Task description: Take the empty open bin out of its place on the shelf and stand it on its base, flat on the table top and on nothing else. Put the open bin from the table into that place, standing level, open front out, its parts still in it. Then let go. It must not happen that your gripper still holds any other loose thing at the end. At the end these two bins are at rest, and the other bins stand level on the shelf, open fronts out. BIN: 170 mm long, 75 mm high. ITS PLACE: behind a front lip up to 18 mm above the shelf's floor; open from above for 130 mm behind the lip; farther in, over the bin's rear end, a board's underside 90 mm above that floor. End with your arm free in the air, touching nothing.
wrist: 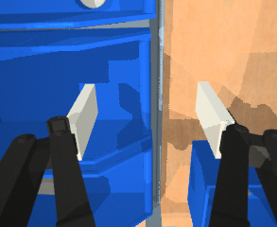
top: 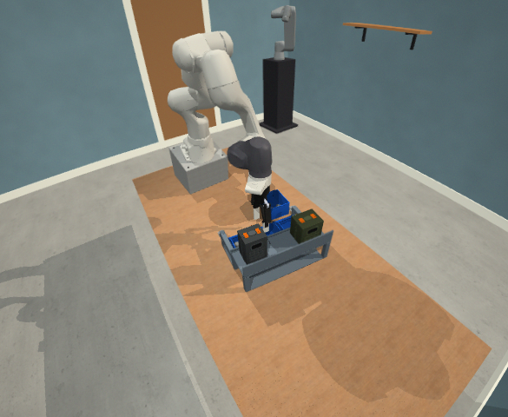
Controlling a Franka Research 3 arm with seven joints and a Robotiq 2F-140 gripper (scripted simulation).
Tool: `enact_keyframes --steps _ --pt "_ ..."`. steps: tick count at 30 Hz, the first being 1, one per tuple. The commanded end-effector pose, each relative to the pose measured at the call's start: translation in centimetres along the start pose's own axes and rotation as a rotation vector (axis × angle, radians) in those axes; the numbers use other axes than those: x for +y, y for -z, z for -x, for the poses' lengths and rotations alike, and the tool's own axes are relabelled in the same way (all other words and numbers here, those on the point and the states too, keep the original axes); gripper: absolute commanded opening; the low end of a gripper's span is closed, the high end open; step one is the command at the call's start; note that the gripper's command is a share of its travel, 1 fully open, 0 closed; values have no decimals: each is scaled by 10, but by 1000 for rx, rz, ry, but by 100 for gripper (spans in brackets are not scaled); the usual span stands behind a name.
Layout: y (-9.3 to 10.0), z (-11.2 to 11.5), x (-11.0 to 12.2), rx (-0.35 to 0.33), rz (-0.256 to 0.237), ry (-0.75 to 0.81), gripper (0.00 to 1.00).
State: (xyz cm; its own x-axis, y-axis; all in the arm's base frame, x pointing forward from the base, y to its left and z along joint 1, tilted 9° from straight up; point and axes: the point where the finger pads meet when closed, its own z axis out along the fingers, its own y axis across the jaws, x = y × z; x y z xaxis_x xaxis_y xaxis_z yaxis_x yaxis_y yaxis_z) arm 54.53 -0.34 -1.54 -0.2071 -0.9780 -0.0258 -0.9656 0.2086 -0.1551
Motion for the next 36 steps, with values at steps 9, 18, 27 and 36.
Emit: enact_keyframes --steps 9,18,27,36 --pt "0 1 0 0 -2 -2 57" --pt "-1 1 0 0 -2 -2 57" --pt "-5 1 0 0 -2 -2 57" --pt "-10 1 0 0 -2 -2 57"
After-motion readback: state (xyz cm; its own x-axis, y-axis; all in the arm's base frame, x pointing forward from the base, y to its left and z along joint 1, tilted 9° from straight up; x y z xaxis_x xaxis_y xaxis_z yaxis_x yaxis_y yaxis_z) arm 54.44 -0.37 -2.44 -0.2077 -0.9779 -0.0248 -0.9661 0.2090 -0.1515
